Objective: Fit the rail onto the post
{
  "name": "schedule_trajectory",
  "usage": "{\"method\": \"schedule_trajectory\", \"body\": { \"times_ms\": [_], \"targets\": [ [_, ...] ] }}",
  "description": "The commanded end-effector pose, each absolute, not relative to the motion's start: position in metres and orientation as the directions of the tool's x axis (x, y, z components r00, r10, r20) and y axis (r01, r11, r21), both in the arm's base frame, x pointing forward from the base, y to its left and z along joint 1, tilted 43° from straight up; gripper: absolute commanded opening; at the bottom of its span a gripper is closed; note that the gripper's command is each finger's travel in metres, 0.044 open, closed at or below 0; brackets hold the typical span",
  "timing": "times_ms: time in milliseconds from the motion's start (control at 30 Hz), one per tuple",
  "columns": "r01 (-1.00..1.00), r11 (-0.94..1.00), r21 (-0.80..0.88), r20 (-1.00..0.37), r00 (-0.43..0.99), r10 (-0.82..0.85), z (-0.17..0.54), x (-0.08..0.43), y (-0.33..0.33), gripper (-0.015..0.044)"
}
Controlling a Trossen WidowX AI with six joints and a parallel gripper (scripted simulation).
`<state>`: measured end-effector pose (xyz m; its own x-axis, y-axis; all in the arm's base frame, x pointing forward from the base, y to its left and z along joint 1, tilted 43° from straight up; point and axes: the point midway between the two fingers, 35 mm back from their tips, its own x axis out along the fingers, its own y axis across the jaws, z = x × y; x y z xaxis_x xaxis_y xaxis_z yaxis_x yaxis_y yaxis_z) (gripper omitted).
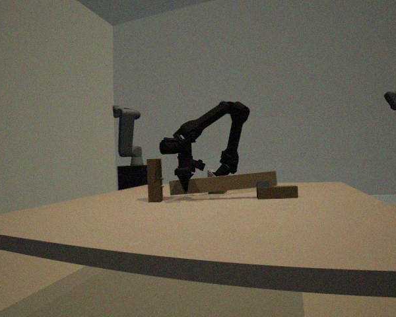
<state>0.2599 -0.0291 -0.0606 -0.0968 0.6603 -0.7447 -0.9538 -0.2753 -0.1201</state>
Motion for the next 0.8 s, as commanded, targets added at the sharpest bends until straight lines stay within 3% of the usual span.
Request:
{"method": "schedule_trajectory", "body": {
  "times_ms": [0,767],
  "targets": [
    [-0.954,-0.272,-0.127,-0.744,-0.090,0.662,-0.0577,0.2618,-0.0319,0.0000],
    [-0.954,-0.272,-0.127,-0.744,-0.090,0.662,-0.0492,0.2629,-0.0396,0.0000]
  ]
}}
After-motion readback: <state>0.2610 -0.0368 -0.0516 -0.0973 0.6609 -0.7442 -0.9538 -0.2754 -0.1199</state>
